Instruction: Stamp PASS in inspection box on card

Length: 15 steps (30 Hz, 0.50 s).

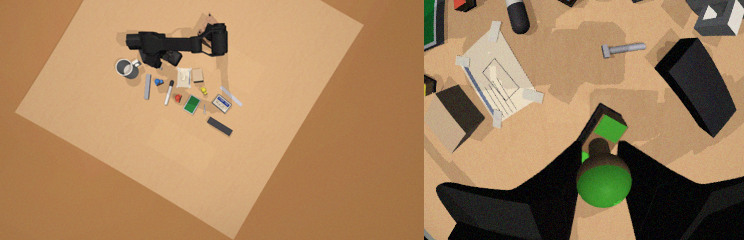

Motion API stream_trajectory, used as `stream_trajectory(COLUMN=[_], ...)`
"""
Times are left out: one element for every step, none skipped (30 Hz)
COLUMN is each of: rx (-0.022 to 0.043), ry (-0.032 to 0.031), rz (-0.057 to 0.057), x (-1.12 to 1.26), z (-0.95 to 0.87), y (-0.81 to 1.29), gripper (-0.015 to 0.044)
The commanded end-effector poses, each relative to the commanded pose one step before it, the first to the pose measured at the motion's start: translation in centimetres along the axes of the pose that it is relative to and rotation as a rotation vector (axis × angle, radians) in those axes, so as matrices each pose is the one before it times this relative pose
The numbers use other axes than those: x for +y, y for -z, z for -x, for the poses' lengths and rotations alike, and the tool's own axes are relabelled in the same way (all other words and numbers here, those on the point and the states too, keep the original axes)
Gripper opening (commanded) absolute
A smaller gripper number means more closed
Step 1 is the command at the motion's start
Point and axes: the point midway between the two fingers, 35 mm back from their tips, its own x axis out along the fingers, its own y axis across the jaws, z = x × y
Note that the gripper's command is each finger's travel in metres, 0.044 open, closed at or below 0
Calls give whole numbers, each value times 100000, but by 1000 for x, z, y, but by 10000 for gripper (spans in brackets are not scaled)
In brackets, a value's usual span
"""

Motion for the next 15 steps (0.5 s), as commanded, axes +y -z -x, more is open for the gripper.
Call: stream_trajectory(rx=[237,-5,-15,-25,-33,-41,-48,-54,-59,-62,-65,-68,-69,-69,-68], ry=[702,330,374,348,323,297,271,245,218,192,165,138,111,84,57], rz=[284,-104,-114,-103,-92,-81,-71,-61,-51,-41,-32,-23,-15,-7,1], x=[157,304,384,404,423,443,462,481,500,518,537,555,573,590,607], z=[287,112,129,123,117,111,105,99,94,88,82,76,70,64,58], y=[-340,-475,-566,-562,-556,-550,-543,-535,-527,-518,-509,-499,-488,-477,-465], gripper=[0,0,0,0,0,0,0,0,0,0,0,0,0,0,0])
